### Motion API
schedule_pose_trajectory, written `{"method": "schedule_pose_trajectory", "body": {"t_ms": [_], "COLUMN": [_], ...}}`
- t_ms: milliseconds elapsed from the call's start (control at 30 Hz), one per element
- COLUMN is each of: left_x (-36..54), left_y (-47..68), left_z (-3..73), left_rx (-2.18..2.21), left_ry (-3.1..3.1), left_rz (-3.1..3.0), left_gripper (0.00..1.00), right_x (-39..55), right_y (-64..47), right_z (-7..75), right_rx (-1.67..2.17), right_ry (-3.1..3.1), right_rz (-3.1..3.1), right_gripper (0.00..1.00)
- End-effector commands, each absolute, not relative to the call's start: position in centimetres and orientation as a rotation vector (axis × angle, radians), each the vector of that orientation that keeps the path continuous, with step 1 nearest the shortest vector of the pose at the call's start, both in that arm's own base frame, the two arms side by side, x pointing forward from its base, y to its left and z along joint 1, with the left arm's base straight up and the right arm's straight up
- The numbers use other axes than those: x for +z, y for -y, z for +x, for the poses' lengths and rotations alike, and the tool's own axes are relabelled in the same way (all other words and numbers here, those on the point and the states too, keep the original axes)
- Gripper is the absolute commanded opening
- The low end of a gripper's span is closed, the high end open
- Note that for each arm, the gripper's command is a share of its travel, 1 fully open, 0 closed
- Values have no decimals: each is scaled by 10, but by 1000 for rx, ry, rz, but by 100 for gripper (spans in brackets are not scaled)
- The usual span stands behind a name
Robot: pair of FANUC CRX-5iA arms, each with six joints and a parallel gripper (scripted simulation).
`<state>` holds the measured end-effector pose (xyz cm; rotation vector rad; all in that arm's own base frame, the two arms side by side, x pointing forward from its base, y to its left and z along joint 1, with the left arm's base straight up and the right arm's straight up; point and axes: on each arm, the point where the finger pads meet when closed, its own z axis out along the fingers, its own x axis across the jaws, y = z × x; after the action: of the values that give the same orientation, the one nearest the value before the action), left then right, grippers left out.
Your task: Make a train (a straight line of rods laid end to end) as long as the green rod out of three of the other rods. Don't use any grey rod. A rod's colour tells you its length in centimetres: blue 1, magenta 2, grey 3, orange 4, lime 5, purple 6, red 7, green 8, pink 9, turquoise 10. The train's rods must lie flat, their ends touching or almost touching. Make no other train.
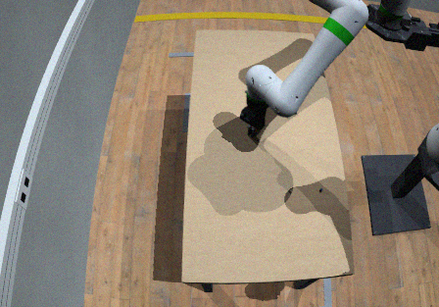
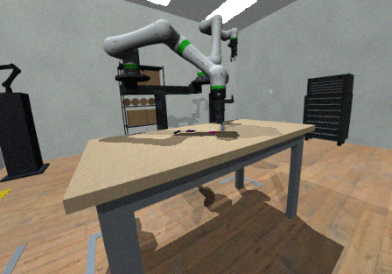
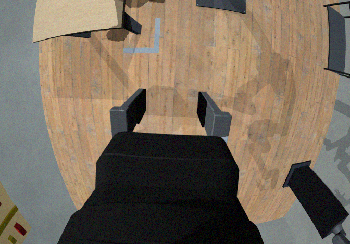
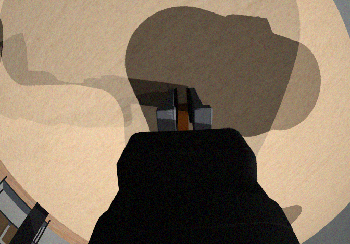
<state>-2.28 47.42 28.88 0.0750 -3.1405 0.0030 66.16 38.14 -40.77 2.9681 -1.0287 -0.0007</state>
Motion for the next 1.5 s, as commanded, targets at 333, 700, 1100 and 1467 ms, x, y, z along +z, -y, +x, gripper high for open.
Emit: {"method": "schedule_pose_trajectory", "body": {"t_ms": [333,700,1100,1467], "left_x": [290,290,290,290], "left_y": [-474,-474,-474,-474], "left_z": [-23,-23,-23,-23], "left_rx": [0,0,0,0], "left_ry": [3141,3141,3141,3141], "left_rz": [75,75,75,75], "left_gripper": [100,100,100,100], "right_x": [-406,-406,-403,-369], "right_y": [-382,-382,-382,-382], "right_z": [663,663,663,663], "right_rx": [2,2,2,2], "right_ry": [1029,1029,1029,1029], "right_rz": [2970,2970,2970,2970], "right_gripper": [36,54,54,54]}}
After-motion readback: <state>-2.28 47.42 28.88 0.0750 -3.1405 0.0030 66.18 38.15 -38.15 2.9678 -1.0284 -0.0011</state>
